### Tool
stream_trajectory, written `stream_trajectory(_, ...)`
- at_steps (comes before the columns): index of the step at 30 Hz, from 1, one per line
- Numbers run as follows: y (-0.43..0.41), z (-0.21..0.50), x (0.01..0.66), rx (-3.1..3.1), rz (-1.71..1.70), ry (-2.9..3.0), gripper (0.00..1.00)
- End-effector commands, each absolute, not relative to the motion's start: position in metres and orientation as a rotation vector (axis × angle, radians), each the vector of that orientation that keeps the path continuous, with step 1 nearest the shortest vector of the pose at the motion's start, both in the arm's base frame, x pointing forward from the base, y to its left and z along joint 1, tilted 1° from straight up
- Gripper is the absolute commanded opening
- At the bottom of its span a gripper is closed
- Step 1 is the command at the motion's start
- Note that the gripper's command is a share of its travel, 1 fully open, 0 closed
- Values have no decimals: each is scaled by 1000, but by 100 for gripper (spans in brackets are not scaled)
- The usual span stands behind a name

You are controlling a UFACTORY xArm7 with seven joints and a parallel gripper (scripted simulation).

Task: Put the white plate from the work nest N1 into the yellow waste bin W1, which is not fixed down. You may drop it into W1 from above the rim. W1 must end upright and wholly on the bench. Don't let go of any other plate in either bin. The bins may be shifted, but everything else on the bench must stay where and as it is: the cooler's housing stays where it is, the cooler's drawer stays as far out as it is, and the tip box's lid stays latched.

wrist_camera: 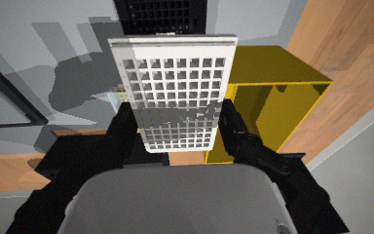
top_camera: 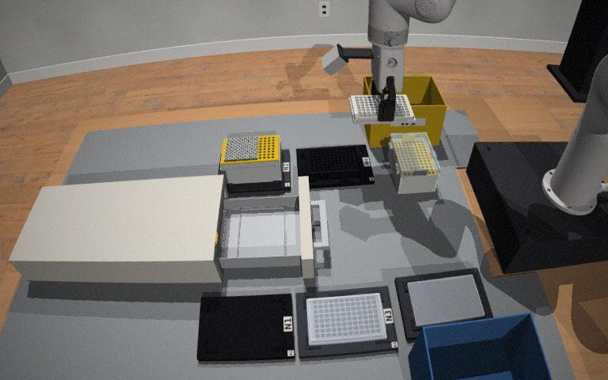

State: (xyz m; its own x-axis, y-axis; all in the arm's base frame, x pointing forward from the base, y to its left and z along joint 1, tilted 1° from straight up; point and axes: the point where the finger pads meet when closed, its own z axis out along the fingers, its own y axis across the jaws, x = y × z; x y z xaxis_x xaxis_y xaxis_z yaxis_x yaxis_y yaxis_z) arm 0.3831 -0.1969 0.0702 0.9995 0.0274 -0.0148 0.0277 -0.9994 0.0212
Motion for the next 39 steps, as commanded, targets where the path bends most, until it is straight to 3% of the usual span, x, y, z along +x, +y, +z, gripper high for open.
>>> stream_trajectory(1, -205, 72, 380, 3118, -16, 45, 0)
stream_trajectory(39, -281, 74, 330, 3118, -17, 45, 0)
